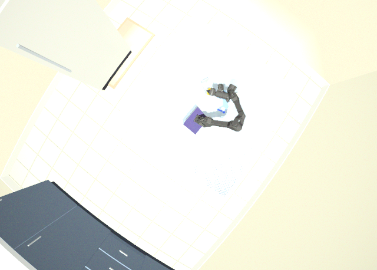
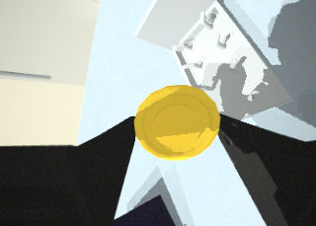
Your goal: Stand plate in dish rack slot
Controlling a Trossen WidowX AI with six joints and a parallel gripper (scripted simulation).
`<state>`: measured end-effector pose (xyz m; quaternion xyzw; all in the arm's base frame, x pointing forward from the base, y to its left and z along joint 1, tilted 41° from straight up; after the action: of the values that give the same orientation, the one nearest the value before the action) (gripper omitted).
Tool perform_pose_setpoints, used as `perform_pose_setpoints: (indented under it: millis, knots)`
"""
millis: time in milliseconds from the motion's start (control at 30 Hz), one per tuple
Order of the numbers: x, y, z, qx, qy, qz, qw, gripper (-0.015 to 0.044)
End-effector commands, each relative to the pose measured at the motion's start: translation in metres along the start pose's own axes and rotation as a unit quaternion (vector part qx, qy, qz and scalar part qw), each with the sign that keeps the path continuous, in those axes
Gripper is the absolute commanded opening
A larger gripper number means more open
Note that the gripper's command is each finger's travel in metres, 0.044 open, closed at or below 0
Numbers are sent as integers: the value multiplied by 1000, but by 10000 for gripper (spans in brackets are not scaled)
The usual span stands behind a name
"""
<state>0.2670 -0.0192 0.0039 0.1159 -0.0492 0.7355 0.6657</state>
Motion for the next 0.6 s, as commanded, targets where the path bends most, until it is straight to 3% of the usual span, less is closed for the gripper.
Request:
perform_pose_setpoints:
  millis: [0,567]
  knots:
    - [-4,3,-2,-23,-23,37,999,0]
    - [-25,12,-7,-166,-75,216,959,0]
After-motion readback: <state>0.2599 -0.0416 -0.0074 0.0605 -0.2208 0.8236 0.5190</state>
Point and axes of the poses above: the point midway between the two fingers, 35 mm back from their tips, its own z axis back along the fingers, its own x axis across the jaws, y = z × x, the point moved 3 cm from there along z, back along the fingers, and after that the axes turned 9 degrees about -z, right-handed, at the moved point
